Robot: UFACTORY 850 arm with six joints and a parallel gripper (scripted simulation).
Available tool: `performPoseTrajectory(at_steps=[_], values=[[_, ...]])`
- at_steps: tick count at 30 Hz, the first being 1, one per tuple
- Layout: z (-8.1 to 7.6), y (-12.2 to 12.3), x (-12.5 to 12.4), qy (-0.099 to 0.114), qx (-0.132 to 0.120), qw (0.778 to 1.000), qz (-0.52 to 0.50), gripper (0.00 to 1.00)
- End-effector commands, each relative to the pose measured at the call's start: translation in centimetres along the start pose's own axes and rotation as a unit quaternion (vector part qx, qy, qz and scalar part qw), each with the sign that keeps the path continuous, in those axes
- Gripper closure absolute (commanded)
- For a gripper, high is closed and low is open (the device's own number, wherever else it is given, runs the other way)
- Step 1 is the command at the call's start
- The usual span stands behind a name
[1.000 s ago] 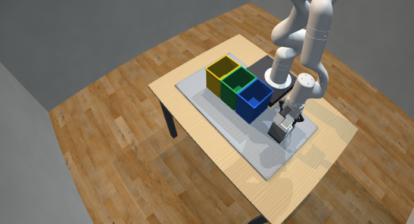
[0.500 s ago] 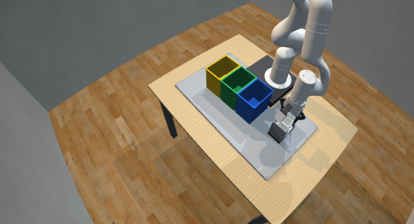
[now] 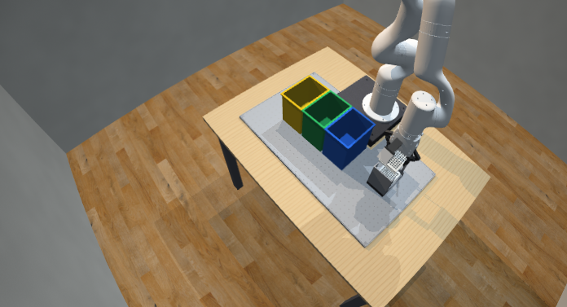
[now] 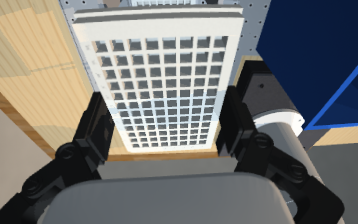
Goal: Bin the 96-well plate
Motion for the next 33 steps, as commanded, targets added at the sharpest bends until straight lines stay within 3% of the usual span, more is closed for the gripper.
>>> performPoseTrajectory(at_steps=[1, 33], values=[[-1.0, 0.0, 0.0, -0.001, 0.001, 1.000, 0.000, 1.00], [-5.3, 0.0, 0.0, -0.001, 0.001, 1.000, 0.000, 1.00]])
Point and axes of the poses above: the point where the finger pads meet when closed, its own z axis out along the fingers, its own x axis across the jaws, y = z × x, the point moved 5 cm from there along -z, back along the fingers, and after that the axes turned 7 degrees about z, right-handed, at the moved point
